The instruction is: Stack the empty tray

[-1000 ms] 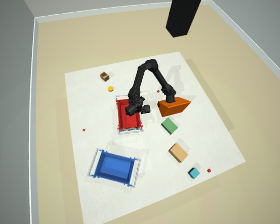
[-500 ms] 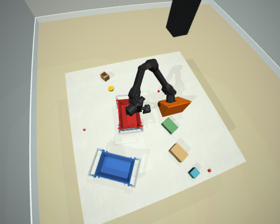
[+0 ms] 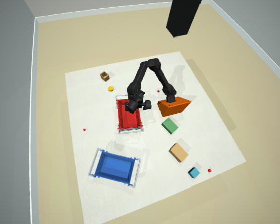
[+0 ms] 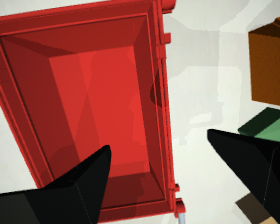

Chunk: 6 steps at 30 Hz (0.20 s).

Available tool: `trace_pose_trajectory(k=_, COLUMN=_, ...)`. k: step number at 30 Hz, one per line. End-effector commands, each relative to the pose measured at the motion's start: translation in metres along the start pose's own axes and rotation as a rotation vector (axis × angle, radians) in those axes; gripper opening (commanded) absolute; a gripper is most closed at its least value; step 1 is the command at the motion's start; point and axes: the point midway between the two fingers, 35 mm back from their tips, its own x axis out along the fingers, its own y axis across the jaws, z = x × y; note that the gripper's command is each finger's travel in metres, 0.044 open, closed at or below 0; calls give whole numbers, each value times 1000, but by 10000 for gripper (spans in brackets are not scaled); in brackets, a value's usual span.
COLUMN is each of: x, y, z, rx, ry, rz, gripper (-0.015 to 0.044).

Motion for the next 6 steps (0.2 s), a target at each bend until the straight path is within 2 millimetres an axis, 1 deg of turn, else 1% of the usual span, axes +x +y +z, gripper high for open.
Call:
trace_pose_trajectory(k=1, x=-25, y=-2, z=0, rx=1, ry=5, rz=2, gripper=440)
trace_pose_trajectory(k=3, x=-36, y=-4, z=1, rx=1, ry=3, rz=1, gripper=440)
trace_pose_trajectory(k=6, x=-40, y=-5, z=1, rx=1, ry=3, rz=1, gripper=440)
